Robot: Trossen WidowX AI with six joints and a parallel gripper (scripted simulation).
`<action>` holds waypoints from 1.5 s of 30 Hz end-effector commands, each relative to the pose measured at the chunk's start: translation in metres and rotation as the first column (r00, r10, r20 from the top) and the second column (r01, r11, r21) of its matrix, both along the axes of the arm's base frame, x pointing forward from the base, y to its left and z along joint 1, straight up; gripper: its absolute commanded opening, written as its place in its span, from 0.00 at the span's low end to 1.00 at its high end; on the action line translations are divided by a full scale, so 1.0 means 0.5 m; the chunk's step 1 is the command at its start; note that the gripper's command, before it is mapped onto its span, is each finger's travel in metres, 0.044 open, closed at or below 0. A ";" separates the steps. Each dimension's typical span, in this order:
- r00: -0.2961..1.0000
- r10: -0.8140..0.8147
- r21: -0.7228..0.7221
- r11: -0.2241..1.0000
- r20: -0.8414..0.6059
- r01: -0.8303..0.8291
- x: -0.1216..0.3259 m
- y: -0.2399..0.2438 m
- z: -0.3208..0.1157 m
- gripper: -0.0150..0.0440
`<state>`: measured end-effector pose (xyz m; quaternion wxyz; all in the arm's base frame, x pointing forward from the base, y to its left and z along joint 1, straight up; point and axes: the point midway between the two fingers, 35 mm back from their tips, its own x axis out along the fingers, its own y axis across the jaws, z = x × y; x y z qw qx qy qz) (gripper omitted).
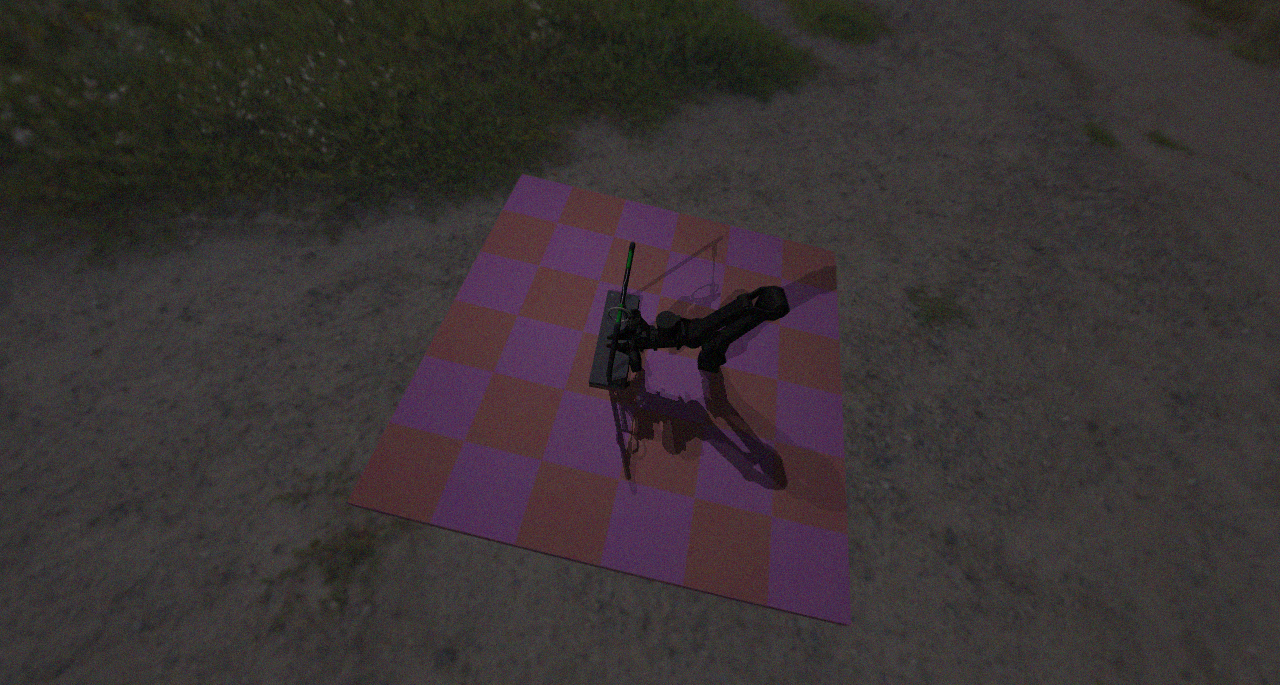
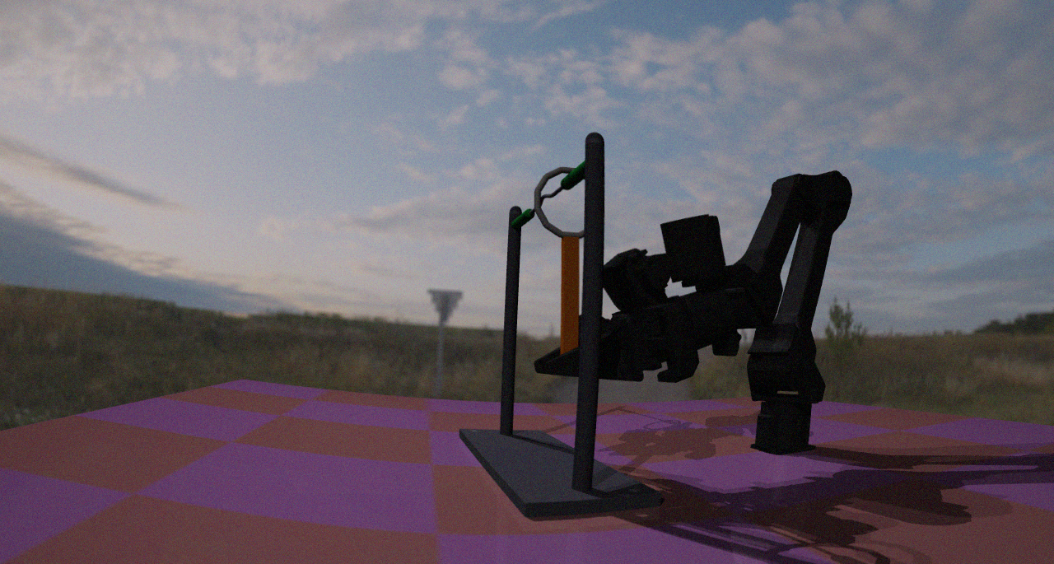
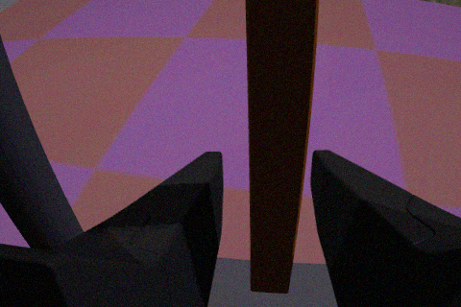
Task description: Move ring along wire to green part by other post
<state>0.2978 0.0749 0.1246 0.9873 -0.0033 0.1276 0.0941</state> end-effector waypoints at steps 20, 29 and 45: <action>1.000 -0.004 0.001 1.000 -0.003 0.004 -0.057 -0.011 0.021 0.53; 1.000 -0.006 0.002 1.000 -0.004 0.006 -0.083 -0.017 0.025 0.53; 1.000 -0.007 0.002 1.000 -0.005 0.007 -0.096 -0.020 0.025 0.53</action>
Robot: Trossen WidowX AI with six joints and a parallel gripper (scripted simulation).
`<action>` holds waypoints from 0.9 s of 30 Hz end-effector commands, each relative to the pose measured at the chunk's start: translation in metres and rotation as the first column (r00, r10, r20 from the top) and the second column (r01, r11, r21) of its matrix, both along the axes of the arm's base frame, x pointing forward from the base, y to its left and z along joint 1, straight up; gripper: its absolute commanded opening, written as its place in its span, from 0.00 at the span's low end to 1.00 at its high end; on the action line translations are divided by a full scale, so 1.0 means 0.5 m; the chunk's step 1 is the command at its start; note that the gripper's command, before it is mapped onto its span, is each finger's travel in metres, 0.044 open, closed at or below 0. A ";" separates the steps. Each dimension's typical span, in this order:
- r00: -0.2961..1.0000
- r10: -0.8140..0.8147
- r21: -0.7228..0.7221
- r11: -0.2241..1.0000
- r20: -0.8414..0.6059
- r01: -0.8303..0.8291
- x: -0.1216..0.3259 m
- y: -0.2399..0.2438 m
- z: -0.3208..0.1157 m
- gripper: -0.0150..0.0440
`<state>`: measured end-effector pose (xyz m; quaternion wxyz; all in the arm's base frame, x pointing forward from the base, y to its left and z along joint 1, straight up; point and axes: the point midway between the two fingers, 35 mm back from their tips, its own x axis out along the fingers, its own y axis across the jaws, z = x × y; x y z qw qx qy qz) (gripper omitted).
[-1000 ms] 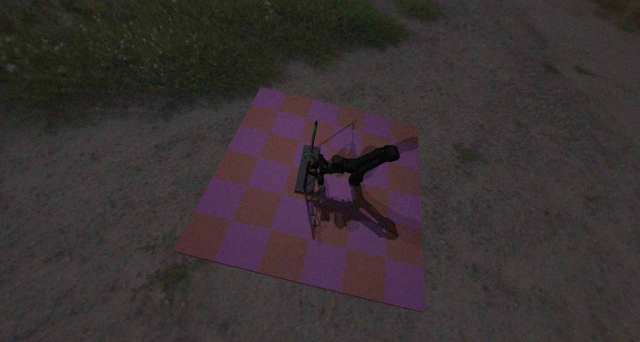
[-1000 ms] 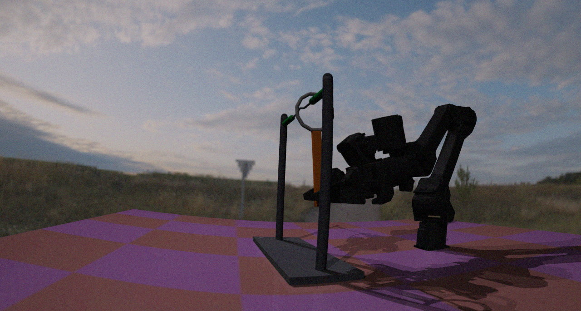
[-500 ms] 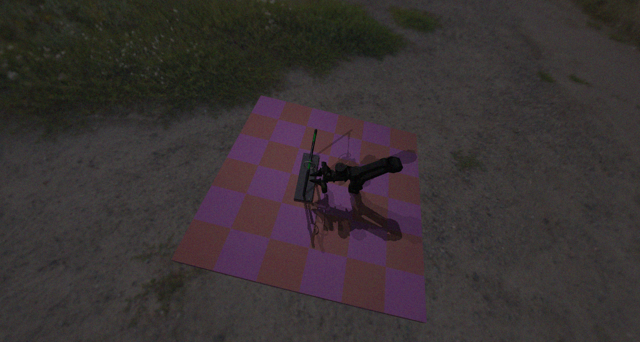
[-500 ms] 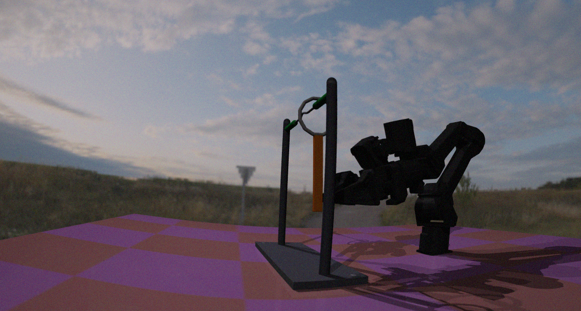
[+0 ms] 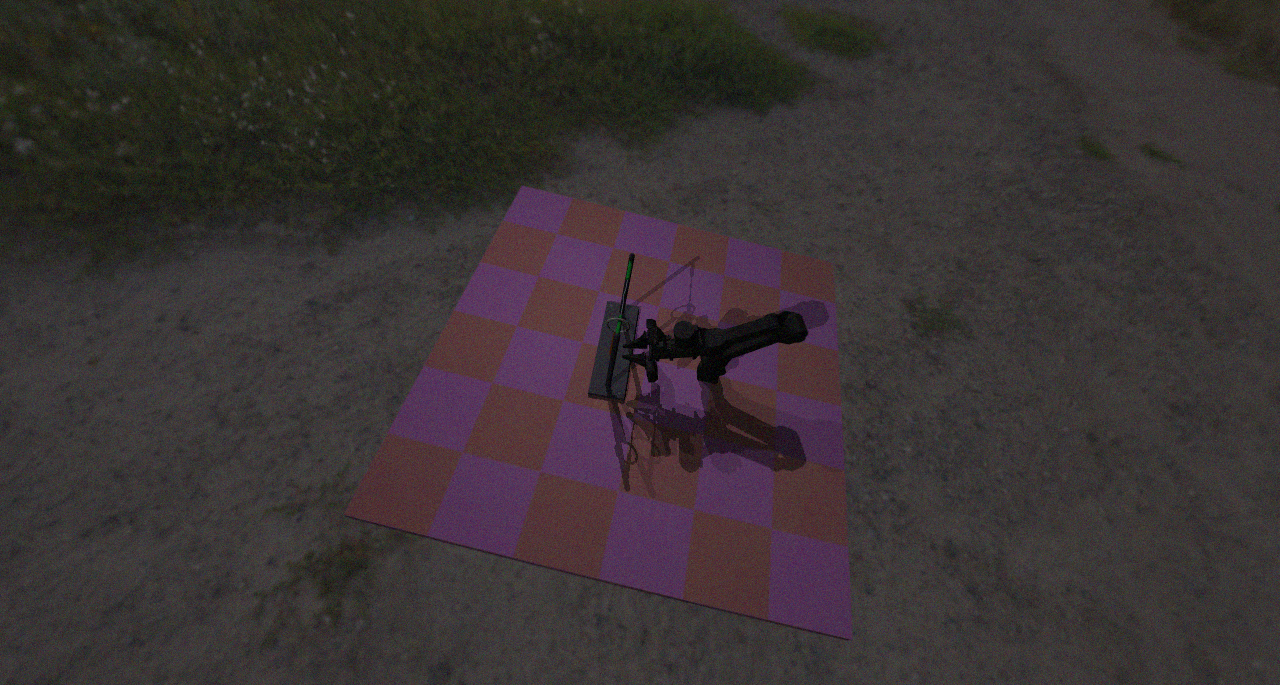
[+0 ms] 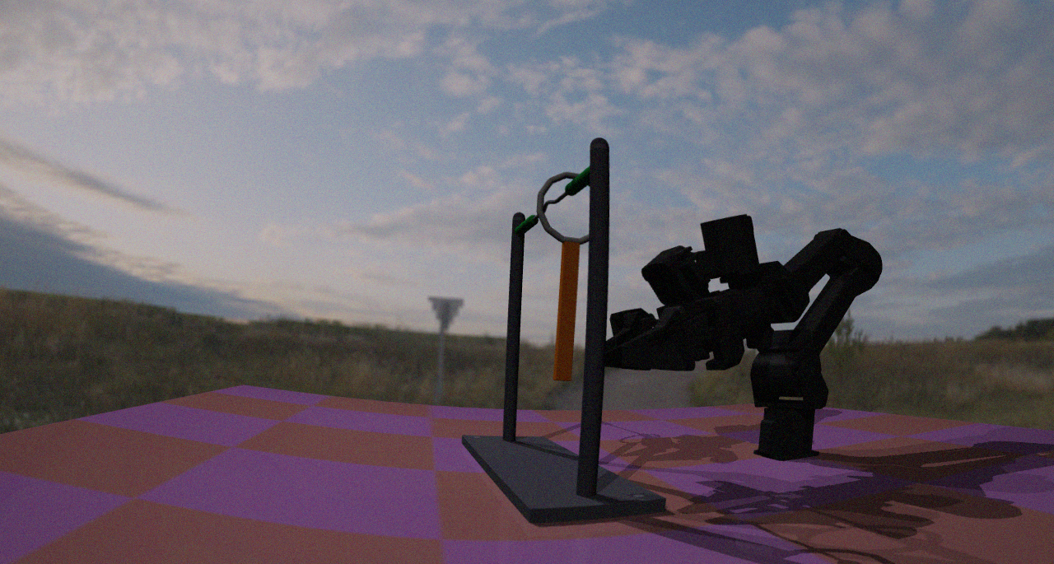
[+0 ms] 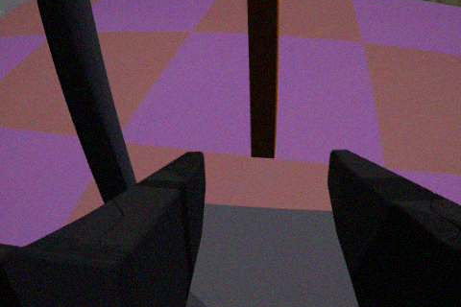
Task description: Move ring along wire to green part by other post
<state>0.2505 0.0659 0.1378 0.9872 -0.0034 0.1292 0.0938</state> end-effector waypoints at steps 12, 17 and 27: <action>1.000 -0.006 0.002 1.000 -0.002 0.006 -0.001 -0.002 -0.002 0.53; 1.000 0.000 0.000 1.000 0.000 0.000 -0.033 -0.004 0.014 0.75; 1.000 0.000 0.000 1.000 -0.003 0.000 -0.098 -0.021 0.023 1.00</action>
